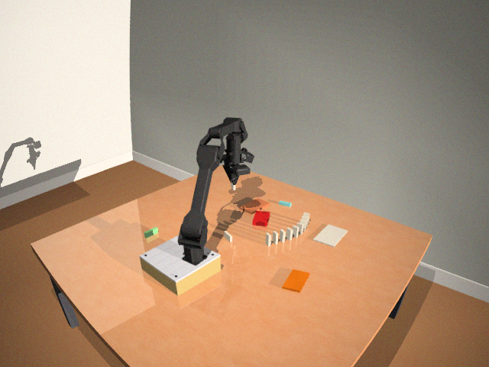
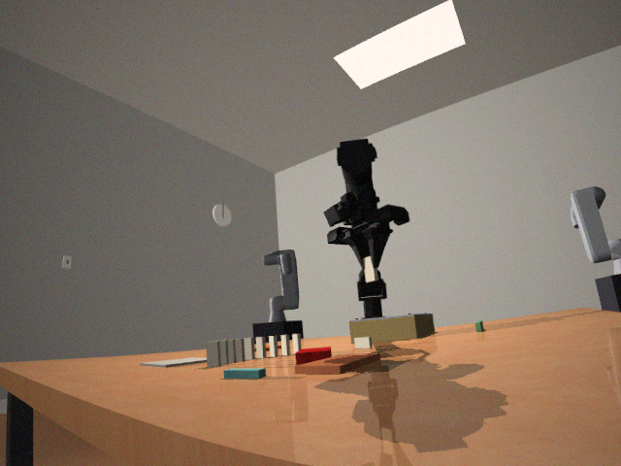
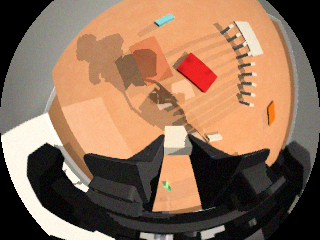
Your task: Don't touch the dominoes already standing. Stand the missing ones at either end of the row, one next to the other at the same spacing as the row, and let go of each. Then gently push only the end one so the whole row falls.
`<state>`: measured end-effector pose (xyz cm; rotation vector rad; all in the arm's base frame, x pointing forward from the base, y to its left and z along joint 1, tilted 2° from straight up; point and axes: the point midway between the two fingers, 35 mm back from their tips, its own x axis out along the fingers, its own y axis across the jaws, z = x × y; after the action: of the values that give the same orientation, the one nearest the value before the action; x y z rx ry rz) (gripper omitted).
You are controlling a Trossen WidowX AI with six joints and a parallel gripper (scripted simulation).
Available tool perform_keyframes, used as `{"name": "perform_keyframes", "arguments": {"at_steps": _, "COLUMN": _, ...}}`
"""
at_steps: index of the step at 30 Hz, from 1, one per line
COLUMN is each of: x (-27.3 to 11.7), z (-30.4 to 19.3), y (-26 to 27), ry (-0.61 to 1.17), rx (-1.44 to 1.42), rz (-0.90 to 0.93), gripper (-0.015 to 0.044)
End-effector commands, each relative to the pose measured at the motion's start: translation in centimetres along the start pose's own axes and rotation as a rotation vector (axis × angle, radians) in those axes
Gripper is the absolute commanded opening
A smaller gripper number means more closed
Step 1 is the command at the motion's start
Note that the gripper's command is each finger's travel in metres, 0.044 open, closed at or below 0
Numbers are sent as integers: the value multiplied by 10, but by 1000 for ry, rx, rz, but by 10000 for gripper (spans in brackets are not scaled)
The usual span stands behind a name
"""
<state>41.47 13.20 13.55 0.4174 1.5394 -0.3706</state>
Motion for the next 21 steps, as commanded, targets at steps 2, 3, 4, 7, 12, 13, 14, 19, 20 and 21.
{"name": "perform_keyframes", "arguments": {"at_steps": 2, "x": -10, "z": 27, "y": -81, "ry": -10, "rx": 26, "rz": -2, "gripper": 107}}
{"name": "perform_keyframes", "arguments": {"at_steps": 3, "x": -10, "z": 29, "y": -96, "ry": -10, "rx": 26, "rz": -3, "gripper": 107}}
{"name": "perform_keyframes", "arguments": {"at_steps": 4, "x": -10, "z": 30, "y": -111, "ry": -10, "rx": 26, "rz": -5, "gripper": 107}}
{"name": "perform_keyframes", "arguments": {"at_steps": 7, "x": -9, "z": 28, "y": -155, "ry": -10, "rx": 27, "rz": -8, "gripper": 107}}
{"name": "perform_keyframes", "arguments": {"at_steps": 12, "x": -1, "z": 11, "y": -224, "ry": -7, "rx": 29, "rz": -14, "gripper": 107}}
{"name": "perform_keyframes", "arguments": {"at_steps": 13, "x": 1, "z": 6, "y": -237, "ry": -6, "rx": 29, "rz": -15, "gripper": 107}}
{"name": "perform_keyframes", "arguments": {"at_steps": 14, "x": 3, "z": 1, "y": -246, "ry": -6, "rx": 30, "rz": -16, "gripper": 107}}
{"name": "perform_keyframes", "arguments": {"at_steps": 19, "x": 5, "z": -3, "y": -254, "ry": -5, "rx": 30, "rz": -16, "gripper": 107}}
{"name": "perform_keyframes", "arguments": {"at_steps": 20, "x": 5, "z": -3, "y": -254, "ry": -5, "rx": 30, "rz": -16, "gripper": 107}}
{"name": "perform_keyframes", "arguments": {"at_steps": 21, "x": 6, "z": -3, "y": -254, "ry": -5, "rx": 30, "rz": -16, "gripper": 107}}
